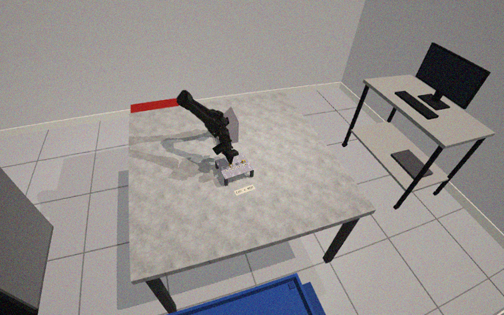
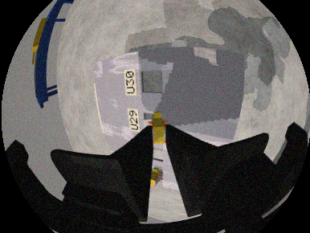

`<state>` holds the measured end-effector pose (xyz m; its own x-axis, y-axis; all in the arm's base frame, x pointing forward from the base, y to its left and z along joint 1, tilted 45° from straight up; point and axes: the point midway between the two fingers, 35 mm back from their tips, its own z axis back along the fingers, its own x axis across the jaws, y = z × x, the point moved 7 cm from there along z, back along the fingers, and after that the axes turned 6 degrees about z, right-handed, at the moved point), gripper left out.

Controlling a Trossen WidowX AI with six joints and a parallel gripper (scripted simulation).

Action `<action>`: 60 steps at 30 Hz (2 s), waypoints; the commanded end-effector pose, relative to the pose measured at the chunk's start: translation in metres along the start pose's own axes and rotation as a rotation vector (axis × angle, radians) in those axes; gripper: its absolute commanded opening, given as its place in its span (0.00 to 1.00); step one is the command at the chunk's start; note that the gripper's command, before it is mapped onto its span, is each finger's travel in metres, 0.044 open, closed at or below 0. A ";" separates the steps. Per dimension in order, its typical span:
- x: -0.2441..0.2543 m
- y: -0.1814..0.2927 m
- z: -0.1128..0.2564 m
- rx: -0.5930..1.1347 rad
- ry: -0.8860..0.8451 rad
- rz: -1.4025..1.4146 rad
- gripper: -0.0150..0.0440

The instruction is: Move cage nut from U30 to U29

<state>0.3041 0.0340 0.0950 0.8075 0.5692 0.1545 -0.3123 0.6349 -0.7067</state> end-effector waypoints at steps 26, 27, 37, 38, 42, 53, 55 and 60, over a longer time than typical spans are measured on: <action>0.005 -0.002 0.000 0.001 0.035 -0.006 0.30; 0.005 -0.002 0.000 0.001 0.036 -0.006 0.30; 0.007 -0.002 0.000 0.003 0.050 -0.006 0.30; 0.007 -0.002 0.000 0.003 0.051 -0.006 0.30; 0.007 -0.003 0.000 0.004 0.056 -0.007 0.30; 0.010 -0.003 -0.001 0.006 0.076 -0.007 0.30; 0.010 -0.003 -0.001 0.006 0.080 -0.007 0.30; 0.011 -0.003 -0.001 0.007 0.089 -0.008 0.30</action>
<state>0.3136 0.0378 0.0979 0.8466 0.5231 0.0985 -0.3158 0.6425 -0.6982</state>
